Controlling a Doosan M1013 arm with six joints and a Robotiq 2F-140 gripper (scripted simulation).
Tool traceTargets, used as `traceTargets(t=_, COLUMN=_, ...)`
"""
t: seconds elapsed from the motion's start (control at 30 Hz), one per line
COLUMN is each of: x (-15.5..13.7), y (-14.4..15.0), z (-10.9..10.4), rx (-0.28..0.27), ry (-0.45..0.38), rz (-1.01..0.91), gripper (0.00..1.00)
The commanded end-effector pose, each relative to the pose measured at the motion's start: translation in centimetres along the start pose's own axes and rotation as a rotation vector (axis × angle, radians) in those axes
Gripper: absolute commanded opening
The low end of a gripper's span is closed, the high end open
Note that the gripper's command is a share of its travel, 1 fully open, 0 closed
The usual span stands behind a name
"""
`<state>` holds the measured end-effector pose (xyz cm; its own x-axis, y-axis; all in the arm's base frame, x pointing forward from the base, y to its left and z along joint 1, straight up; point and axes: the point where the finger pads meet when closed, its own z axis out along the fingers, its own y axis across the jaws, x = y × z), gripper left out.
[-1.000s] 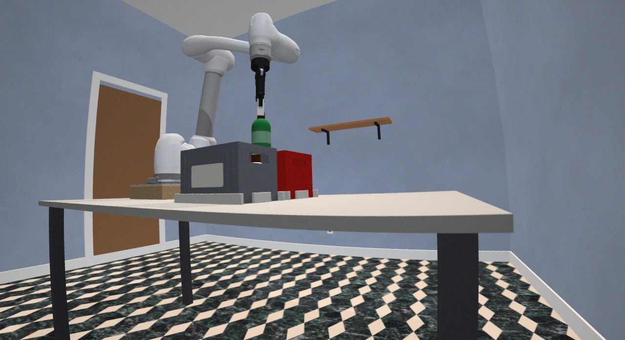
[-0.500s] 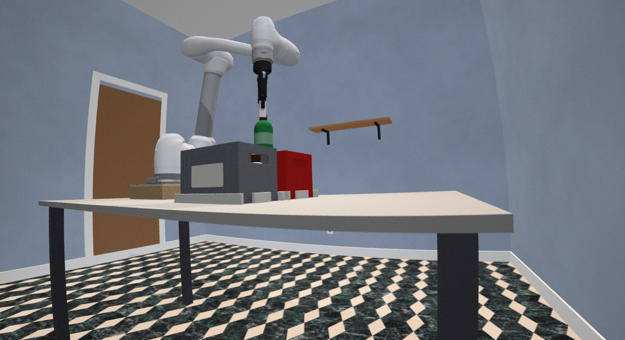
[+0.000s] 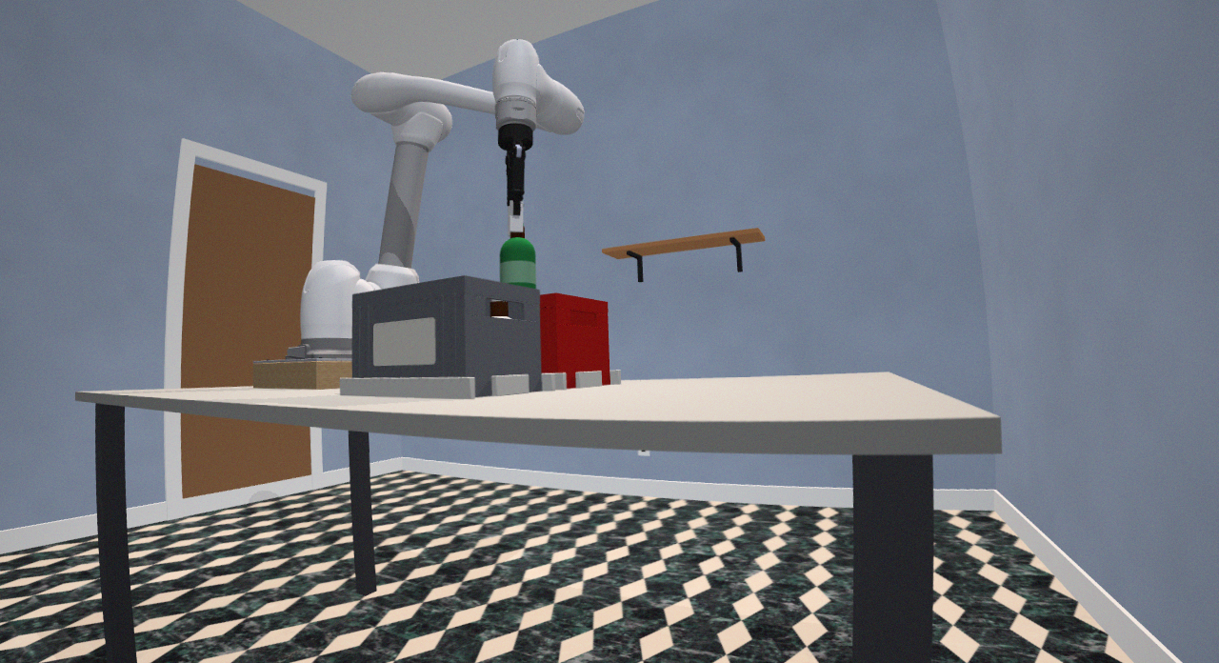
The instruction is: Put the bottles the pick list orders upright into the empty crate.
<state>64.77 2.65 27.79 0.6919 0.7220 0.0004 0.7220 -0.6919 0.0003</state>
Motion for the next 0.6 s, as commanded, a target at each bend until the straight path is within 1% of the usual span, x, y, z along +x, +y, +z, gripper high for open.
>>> traceTargets(t=0.0, x=0.03, y=-0.21, z=-0.01, rx=0.0, ry=0.0, rz=0.0, gripper=0.0)
traceTargets(t=0.57, x=-0.19, y=-0.15, z=-0.01, rx=0.0, ry=0.0, rz=0.0, gripper=0.0)
